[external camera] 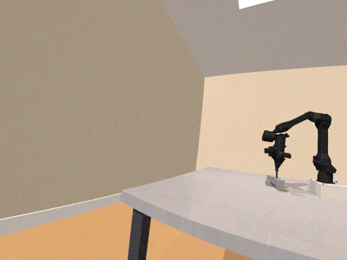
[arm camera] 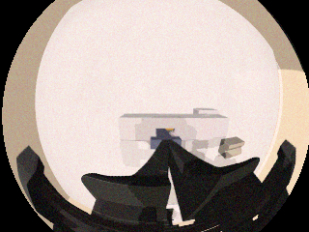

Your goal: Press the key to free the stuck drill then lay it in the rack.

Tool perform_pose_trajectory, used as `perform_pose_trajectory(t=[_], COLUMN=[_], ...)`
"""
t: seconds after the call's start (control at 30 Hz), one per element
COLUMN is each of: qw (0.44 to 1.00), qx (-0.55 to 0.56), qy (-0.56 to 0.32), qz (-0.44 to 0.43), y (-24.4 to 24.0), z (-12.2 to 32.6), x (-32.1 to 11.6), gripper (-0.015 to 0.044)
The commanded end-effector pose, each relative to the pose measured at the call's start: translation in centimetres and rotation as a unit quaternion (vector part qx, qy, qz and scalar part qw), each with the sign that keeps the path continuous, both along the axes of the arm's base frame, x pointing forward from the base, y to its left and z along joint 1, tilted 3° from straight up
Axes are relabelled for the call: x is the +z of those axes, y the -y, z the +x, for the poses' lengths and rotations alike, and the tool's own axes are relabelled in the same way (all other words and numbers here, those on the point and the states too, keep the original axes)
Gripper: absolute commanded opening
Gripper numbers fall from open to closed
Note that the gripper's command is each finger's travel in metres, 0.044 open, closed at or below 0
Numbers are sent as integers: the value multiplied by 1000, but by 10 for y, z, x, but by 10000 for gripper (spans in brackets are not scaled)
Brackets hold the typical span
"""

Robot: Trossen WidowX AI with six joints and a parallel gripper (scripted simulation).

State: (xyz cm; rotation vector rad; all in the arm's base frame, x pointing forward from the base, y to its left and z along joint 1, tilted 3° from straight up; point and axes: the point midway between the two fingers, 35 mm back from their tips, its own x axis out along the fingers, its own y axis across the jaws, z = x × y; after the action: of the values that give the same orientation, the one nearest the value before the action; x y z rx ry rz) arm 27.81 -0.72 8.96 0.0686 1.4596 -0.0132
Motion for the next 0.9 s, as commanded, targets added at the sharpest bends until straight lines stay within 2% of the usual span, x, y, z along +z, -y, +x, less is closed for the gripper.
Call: perform_pose_trajectory(t=[0.0,0.1,0.2,0.43,0.57,0.67,0.87], qw=[1000,1000,1000,1000,1000,996,957], qx=[-1,-1,-1,-1,3,83,289], qy=[-28,-28,-27,-27,-17,-16,-14], qz=[2,2,2,2,0,-9,-32], y=[-1,-1,-1,2,3,20,66], z=[-6,-6,-3,-1,3,7,13], x=[-22,-24,-13,54,51,40,11], gripper=[0,0,79,263,368,440,440])
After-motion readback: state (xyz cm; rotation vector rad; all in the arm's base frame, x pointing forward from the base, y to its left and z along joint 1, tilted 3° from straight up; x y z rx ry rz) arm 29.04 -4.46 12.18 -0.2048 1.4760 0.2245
